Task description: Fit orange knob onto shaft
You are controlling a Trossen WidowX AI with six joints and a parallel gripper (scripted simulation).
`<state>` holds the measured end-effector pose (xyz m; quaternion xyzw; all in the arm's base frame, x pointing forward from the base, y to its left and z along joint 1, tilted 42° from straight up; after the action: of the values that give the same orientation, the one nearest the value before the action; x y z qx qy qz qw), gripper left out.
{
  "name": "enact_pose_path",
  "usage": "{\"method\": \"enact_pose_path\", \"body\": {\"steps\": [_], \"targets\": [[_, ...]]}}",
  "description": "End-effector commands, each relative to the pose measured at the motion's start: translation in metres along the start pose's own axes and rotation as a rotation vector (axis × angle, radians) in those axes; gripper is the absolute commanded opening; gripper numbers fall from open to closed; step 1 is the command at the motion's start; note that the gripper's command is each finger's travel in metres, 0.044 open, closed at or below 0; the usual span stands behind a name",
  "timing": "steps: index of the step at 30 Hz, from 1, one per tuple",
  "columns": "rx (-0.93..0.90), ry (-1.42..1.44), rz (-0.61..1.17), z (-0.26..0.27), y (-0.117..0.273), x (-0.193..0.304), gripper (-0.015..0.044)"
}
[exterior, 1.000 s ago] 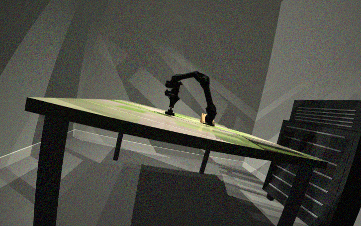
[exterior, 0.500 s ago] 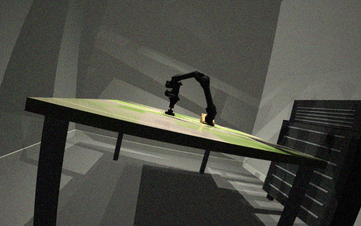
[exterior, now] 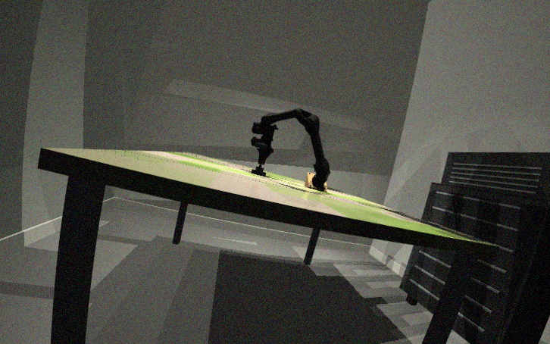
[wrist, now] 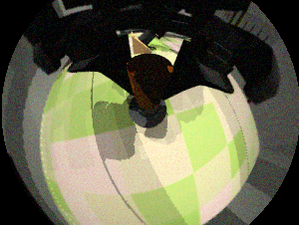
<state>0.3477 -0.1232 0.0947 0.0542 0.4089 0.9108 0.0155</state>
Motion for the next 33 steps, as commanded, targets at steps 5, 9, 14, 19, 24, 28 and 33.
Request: {"method": "enact_pose_path", "body": {"steps": [5, 9, 14, 19, 24, 28, 33], "targets": [[0.002, 0.198, -0.006, -0.0012, 0.0046, -0.0016, 0.0], [0.002, 0.208, -0.006, -0.0017, 0.0041, -0.0014, 0.0], [0.002, 0.208, -0.006, -0.0016, 0.0023, -0.0001, 0.0], [0.002, 0.208, -0.006, -0.0012, -0.0004, 0.0002, 0.0], [0.002, 0.208, -0.006, -0.0006, -0.0011, -0.0004, 0.0], [0.002, 0.208, -0.006, -0.0002, -0.0016, -0.0006, 0.0], [0.002, 0.208, -0.006, -0.0003, 0.0012, -0.0002, 0.0]]}}
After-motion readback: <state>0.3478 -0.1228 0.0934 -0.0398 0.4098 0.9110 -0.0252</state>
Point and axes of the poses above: the point midway between the two fingers, 35 mm back from their tips, its own y axis back along the fingers, its own z axis across the jaws, x = y × z, the point moved 9 cm from there along y, back along the fingers, and after that the axes turned 12 degrees about y, right-handed, at the moved point
